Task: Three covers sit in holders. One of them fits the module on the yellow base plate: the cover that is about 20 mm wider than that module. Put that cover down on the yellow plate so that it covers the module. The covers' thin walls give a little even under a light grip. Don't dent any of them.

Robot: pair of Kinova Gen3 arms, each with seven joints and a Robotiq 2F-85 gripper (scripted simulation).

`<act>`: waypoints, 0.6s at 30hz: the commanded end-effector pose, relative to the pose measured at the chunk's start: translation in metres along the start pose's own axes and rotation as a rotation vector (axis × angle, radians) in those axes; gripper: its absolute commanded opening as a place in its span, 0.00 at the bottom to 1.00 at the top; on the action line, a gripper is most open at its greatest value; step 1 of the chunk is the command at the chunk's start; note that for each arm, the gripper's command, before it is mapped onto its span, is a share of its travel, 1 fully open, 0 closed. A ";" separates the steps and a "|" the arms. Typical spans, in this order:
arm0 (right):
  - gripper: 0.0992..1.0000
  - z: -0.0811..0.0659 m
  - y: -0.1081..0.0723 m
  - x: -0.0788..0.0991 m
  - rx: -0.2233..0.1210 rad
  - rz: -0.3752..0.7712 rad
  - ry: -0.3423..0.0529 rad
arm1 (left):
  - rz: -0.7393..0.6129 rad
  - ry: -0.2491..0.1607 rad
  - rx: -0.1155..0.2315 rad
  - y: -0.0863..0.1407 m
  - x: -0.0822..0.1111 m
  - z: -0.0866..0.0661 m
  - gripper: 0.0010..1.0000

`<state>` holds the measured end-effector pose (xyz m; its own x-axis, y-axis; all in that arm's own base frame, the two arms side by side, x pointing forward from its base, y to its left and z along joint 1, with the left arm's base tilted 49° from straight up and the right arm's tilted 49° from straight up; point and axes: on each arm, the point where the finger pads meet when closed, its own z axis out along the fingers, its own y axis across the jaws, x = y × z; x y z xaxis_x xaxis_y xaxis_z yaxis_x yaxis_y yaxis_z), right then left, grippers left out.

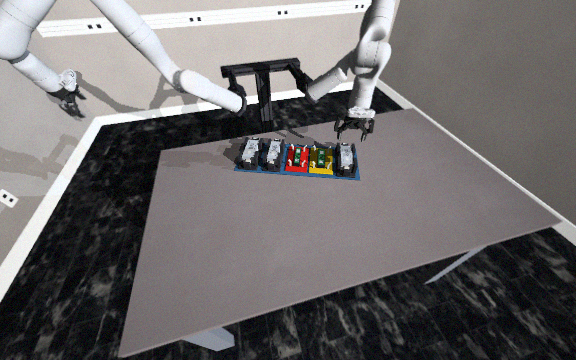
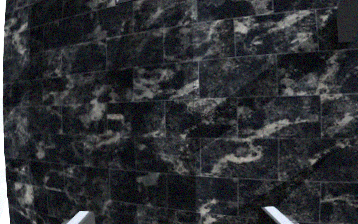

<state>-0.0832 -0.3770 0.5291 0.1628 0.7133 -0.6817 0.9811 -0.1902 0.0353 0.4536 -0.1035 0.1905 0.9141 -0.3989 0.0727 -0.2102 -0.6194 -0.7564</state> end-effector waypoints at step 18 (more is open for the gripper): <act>1.00 0.000 0.000 0.000 0.000 0.001 -0.001 | 0.003 -0.001 -0.001 0.060 0.000 0.000 1.00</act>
<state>-0.0832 -0.3770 0.5291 0.1628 0.7133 -0.6817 0.9811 -0.1902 0.0353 0.4412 -0.1365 0.1479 0.9139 -0.4002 0.0678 -0.2159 -0.6207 -0.7538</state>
